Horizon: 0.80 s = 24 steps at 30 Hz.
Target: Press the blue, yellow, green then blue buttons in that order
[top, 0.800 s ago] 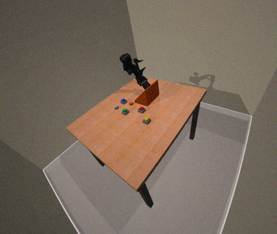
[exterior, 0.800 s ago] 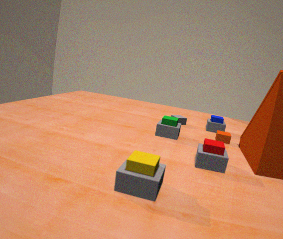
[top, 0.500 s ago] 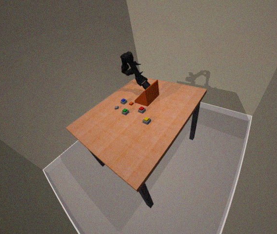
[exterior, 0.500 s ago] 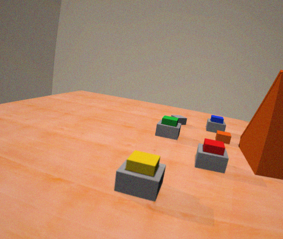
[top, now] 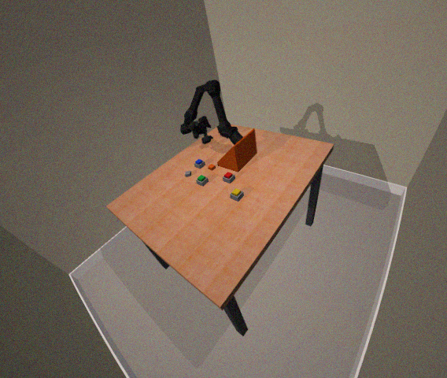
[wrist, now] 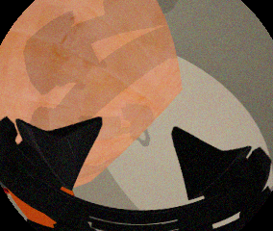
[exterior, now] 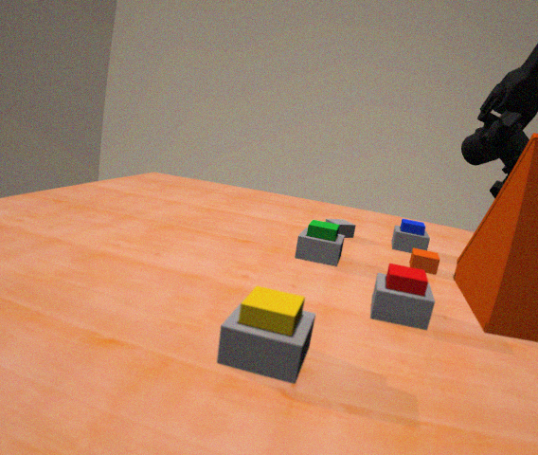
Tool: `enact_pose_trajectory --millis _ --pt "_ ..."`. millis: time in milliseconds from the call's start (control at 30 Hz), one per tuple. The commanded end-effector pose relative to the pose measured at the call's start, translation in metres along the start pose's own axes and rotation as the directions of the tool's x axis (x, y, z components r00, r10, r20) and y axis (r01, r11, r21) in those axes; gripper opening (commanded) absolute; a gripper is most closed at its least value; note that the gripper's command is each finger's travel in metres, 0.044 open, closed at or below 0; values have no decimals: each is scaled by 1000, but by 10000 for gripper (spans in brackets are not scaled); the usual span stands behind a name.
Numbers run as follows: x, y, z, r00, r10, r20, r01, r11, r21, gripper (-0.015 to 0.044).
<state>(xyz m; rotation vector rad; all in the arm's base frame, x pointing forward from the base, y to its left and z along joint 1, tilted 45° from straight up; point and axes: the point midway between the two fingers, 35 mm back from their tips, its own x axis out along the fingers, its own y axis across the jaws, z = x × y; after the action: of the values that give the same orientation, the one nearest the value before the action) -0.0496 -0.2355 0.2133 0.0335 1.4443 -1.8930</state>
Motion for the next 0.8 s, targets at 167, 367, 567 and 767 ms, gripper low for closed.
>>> enact_pose_trajectory --millis 167,367,567,767 --pt "-83 78 33 927 288 241 -202 924 -325 400" --pt "-143 117 24 833 451 320 -229 808 -543 400" --pt "-201 145 -4 730 586 351 -177 658 -732 400" --pt "-245 157 -43 644 680 350 -74 511 -856 400"
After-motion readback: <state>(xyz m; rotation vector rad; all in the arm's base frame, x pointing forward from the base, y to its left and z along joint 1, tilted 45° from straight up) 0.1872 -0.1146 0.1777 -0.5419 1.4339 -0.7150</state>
